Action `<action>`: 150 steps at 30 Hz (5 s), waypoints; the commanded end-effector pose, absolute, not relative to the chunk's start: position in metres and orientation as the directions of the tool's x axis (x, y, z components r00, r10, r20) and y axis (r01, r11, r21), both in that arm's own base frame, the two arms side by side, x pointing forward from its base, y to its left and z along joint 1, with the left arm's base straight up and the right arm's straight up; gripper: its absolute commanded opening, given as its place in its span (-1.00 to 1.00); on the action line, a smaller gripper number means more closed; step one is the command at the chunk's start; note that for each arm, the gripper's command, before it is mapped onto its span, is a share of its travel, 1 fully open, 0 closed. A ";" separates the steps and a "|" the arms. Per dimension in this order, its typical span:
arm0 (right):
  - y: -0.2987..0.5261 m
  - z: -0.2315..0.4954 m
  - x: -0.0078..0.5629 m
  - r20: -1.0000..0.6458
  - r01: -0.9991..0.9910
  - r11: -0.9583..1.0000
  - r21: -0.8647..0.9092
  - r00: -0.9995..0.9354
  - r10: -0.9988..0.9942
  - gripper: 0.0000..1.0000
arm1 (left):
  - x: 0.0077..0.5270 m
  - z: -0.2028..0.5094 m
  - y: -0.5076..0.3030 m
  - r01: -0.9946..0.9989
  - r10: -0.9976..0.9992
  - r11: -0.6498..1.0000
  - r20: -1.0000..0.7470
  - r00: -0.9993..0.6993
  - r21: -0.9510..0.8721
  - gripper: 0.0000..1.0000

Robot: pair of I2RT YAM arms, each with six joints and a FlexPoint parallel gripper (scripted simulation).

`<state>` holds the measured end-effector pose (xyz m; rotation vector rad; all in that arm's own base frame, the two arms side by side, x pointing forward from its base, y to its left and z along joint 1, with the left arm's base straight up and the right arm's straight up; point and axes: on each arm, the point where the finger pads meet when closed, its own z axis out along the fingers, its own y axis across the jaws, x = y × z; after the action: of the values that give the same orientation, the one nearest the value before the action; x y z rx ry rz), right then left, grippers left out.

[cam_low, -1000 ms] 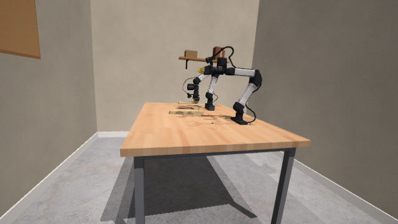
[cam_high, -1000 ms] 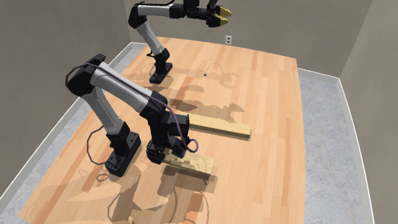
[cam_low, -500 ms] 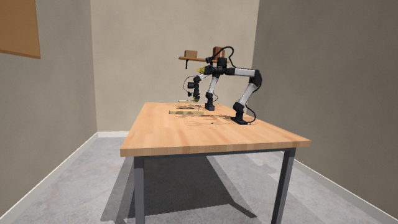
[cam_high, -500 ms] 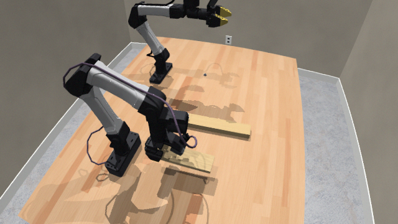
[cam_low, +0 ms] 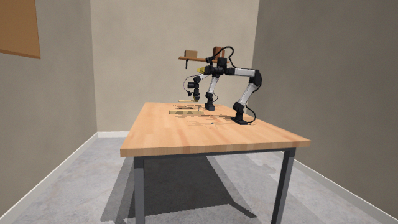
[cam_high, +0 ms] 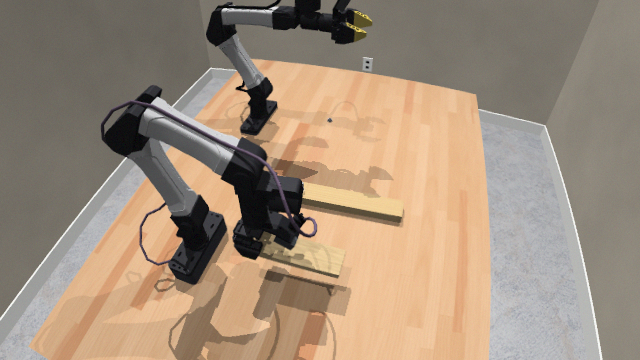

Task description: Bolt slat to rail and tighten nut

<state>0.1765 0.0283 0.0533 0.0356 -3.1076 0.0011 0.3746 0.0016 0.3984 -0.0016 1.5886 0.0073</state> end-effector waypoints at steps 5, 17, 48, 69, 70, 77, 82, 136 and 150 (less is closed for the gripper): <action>0.030 0.061 0.185 -0.005 -0.027 1.000 0.001 -1.000 -0.027 0.35 | 0.375 0.405 0.000 0.000 0.000 1.000 -1.000 0.009 0.000 1.00; 0.057 0.068 0.201 -0.017 -0.027 1.000 0.000 -0.999 -0.027 0.35 | 0.375 0.405 0.000 0.000 0.000 1.000 -1.000 0.009 0.000 1.00; 0.200 0.072 0.208 -0.016 -0.041 0.999 0.008 -0.999 -0.041 0.35 | 0.375 0.405 0.000 0.000 0.000 1.000 -1.000 0.009 0.000 1.00; 0.277 0.063 0.175 -0.014 -0.048 0.999 0.011 -0.999 -0.047 0.35 | 0.375 0.405 0.000 0.000 0.000 1.000 -1.000 0.009 0.000 1.00; 0.280 0.061 0.174 -0.015 -0.048 0.999 0.009 -0.999 -0.048 0.35 | 0.375 0.405 0.000 0.000 0.000 1.000 -1.000 0.009 0.000 1.00; 0.282 0.065 0.176 -0.026 -0.046 0.999 0.023 -0.999 -0.046 0.35 | 0.375 0.405 0.000 0.000 0.000 1.000 -1.000 0.009 0.000 1.00; 0.282 0.065 0.176 -0.026 -0.046 0.999 0.023 -0.999 -0.046 0.35 | 0.375 0.405 0.000 0.000 0.000 1.000 -1.000 0.009 0.000 1.00; 0.277 0.024 0.173 -0.008 -0.038 0.999 0.012 -0.999 -0.038 0.35 | 0.375 0.405 0.000 0.000 0.000 1.000 -1.000 0.009 0.000 1.00; 0.276 0.025 0.172 -0.004 -0.044 0.999 0.006 -0.999 -0.044 0.35 | 0.375 0.405 0.000 0.000 0.000 1.000 -1.000 0.009 0.000 1.00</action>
<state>0.1674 0.2737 0.0217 0.0791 -3.1260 0.0095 0.3746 0.0016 0.3984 -0.0016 1.5886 0.0073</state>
